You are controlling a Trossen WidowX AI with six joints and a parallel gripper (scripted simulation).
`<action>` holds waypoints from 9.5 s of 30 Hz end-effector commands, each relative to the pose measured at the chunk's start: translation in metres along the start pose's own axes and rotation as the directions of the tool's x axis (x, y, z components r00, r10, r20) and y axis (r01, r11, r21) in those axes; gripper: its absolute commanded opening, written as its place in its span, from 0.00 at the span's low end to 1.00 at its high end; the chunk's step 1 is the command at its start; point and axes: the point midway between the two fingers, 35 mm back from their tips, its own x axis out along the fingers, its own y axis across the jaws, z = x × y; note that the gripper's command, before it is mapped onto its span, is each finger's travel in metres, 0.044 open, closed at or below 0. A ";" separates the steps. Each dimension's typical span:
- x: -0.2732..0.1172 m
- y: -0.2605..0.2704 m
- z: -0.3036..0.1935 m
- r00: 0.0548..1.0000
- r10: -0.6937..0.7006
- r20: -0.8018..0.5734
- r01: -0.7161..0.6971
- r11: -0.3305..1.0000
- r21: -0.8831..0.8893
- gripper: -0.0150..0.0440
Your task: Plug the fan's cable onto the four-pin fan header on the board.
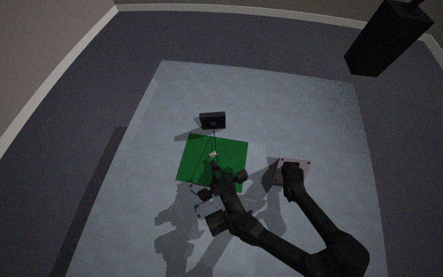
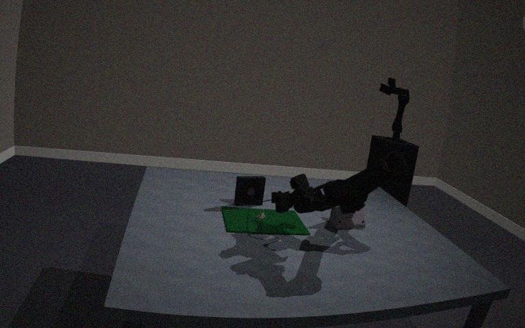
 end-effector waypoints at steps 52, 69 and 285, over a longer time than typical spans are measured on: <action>0.002 -0.001 -0.018 1.000 -0.016 -0.004 0.016 1.000 -0.004 0.25; 0.004 0.000 -0.032 1.000 -0.016 -0.005 0.016 1.000 -0.004 0.25; -0.054 -0.035 -0.038 0.757 -0.465 -0.459 0.283 0.867 -0.410 1.00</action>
